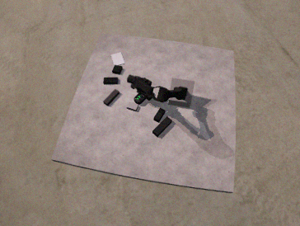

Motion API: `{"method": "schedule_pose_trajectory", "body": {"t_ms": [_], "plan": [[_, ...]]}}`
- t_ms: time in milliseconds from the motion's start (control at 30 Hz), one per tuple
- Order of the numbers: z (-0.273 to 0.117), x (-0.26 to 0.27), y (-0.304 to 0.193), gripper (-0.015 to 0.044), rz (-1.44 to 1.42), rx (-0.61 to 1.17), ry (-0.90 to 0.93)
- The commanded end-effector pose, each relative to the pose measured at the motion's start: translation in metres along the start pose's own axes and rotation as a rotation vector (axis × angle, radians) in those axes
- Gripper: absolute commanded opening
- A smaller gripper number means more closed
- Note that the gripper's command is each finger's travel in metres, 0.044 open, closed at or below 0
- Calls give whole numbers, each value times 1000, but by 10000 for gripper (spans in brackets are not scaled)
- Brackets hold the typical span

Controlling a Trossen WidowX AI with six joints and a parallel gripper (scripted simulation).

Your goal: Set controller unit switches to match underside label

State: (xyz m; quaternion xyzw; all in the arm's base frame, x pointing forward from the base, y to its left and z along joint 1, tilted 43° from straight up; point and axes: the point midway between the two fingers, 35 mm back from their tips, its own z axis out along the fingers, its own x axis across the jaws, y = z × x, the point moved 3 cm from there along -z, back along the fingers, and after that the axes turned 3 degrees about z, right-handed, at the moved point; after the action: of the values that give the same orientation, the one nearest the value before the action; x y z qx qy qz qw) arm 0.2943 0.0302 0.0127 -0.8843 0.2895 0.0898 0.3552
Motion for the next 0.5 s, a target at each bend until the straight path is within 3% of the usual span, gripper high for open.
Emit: {"method": "schedule_pose_trajectory", "body": {"t_ms": [0,300,467], "plan": [[2,0,1,0,6,1,-3],[0,0,1,0,1,-1,-2],[-38,1,1,0,4,-1,-2]]}}
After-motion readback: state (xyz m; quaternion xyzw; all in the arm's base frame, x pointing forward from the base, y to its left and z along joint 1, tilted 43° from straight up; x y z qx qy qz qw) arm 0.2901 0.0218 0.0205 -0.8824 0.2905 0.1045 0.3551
